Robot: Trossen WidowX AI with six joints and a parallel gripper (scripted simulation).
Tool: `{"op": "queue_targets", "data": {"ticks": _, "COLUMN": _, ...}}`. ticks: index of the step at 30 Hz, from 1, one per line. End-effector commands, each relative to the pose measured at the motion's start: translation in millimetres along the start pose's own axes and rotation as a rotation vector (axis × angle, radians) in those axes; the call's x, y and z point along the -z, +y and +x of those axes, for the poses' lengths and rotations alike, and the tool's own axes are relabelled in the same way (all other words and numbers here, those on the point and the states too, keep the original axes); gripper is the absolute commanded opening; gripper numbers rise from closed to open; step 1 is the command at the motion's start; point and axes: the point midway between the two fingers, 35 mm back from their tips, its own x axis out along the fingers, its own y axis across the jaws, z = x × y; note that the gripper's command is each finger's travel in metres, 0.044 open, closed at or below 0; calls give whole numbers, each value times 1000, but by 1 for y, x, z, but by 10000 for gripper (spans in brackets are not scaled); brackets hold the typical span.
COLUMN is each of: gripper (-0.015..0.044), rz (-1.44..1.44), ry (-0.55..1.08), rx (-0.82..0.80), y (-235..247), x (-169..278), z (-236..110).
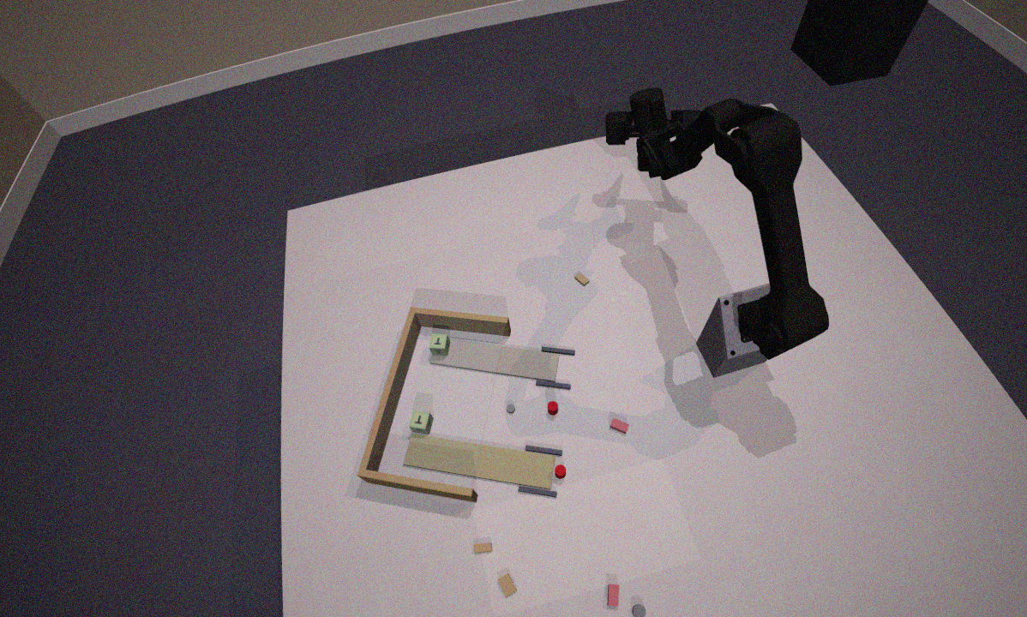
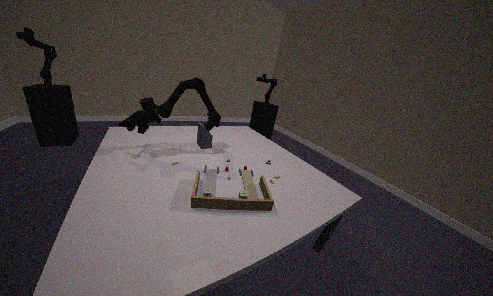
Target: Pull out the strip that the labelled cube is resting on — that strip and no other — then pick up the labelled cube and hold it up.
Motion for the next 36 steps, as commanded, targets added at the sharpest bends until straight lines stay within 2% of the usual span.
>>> {"op": "queue_targets", "data": {"ticks": 1, "gripper": 400, "rz": 12, "ry": 1, "rx": 8, "y": -2, "x": 1, "z": -2}}
{"op": "queue_targets", "data": {"ticks": 3, "gripper": 400, "rz": 112, "ry": 7, "rx": 75, "y": -17, "x": 11, "z": -16}}
{"op": "queue_targets", "data": {"ticks": 7, "gripper": 400, "rz": 403, "ry": -31, "rx": 280, "y": -60, "x": 35, "z": -67}}
{"op": "queue_targets", "data": {"ticks": 18, "gripper": 400, "rz": 885, "ry": -314, "rx": 599, "y": -126, "x": 47, "z": -180}}
{"op": "queue_targets", "data": {"ticks": 28, "gripper": 400, "rz": 1193, "ry": -714, "rx": 719, "y": -158, "x": 30, "z": -281}}
{"op": "queue_targets", "data": {"ticks": 36, "gripper": 400, "rz": 1370, "ry": -1107, "rx": 673, "y": -165, "x": 2, "z": -363}}
